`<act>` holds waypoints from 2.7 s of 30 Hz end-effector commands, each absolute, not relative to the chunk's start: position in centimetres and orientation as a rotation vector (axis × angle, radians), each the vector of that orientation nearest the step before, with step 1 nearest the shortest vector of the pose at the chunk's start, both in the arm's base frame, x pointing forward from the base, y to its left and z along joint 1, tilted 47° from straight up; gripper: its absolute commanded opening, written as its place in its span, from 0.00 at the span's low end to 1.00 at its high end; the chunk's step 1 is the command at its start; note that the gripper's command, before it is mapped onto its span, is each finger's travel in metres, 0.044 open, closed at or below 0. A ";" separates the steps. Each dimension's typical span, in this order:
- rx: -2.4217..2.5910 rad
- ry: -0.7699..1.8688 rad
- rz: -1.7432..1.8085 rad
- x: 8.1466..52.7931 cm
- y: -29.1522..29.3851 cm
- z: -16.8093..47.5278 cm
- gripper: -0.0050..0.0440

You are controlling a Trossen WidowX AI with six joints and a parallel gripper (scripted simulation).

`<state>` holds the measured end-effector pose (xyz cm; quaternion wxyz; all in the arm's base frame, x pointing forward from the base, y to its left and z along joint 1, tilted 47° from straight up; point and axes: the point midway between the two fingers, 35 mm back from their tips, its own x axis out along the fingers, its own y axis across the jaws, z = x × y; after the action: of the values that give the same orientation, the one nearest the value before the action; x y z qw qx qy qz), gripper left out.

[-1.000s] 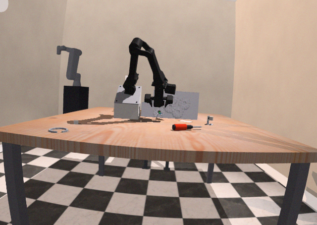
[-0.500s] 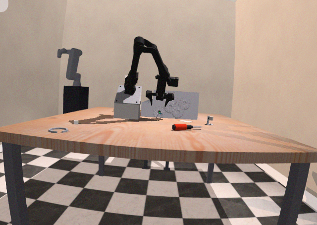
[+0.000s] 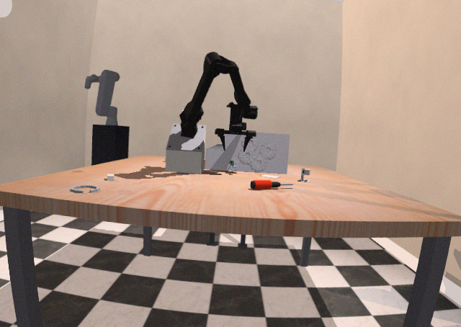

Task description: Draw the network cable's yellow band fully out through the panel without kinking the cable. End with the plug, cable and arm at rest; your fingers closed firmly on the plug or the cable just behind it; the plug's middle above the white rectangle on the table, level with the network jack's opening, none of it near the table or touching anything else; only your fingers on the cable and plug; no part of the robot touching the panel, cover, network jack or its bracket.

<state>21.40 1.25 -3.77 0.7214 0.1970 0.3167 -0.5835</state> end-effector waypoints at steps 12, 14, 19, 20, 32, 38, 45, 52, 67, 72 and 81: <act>0.425 0.690 -1.298 22.0 -2.4 -7.1 1.00; 0.427 0.693 -1.298 22.0 -2.6 -7.3 1.00; 0.427 0.693 -1.297 22.2 -3.1 -7.9 1.00; 0.427 0.693 -1.297 22.2 -3.2 -8.0 1.00; 0.427 0.695 -1.297 22.4 -4.4 -9.1 1.00; 0.426 0.694 -1.298 22.4 -5.1 -9.7 1.00; 0.426 0.694 -1.298 22.5 -5.7 -10.3 1.00; 0.438 0.685 -1.293 22.8 -5.8 -10.4 0.85; 0.438 0.685 -1.293 22.8 -5.8 -10.4 0.22; 0.438 0.685 -1.293 22.8 -5.8 -10.4 0.18; 0.438 0.685 -1.293 22.8 -5.8 -10.4 0.10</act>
<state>22.65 -5.81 -10.47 0.7216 0.1961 0.3123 -0.5860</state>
